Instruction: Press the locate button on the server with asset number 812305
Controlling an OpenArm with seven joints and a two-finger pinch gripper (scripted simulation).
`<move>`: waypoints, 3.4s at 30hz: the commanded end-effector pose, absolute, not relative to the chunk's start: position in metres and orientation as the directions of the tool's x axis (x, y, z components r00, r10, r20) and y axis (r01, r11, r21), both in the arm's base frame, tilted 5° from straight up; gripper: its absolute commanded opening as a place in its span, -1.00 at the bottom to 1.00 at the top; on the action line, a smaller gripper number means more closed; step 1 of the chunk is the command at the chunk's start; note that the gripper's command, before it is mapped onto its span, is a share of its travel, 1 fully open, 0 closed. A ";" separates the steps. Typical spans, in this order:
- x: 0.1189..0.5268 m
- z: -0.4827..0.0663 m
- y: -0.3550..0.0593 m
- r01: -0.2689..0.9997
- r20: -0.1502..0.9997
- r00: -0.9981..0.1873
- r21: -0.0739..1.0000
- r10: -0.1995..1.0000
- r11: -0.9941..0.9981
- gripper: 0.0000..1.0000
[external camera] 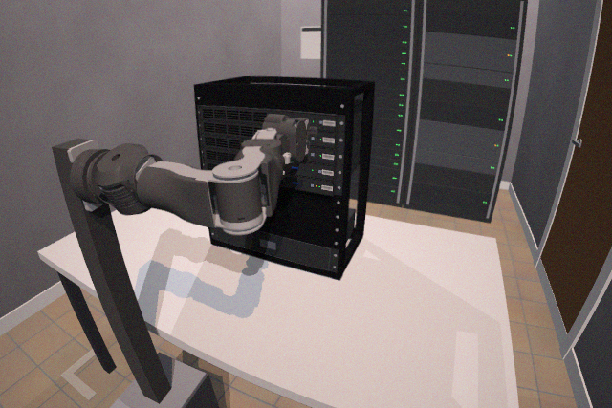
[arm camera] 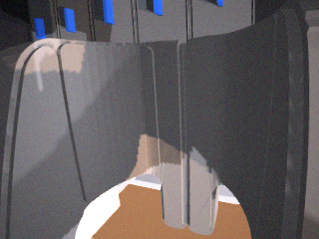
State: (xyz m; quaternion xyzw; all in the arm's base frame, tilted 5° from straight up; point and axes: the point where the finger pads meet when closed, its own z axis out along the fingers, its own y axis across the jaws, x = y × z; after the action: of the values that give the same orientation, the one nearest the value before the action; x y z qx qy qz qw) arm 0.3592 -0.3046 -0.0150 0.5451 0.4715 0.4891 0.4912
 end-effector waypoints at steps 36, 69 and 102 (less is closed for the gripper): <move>0.379 -0.015 -0.307 0.027 0.074 0.080 0.997 0.994 -0.076 -1.00; 0.408 -0.016 -0.309 0.027 0.074 0.080 0.997 0.994 -0.076 -1.00; 0.438 -0.017 -0.311 0.027 0.074 0.080 0.997 0.994 -0.076 -1.00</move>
State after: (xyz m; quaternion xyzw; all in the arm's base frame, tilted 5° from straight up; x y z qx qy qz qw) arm 0.4381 -0.3114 -0.0175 0.5466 0.4692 0.4886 0.4922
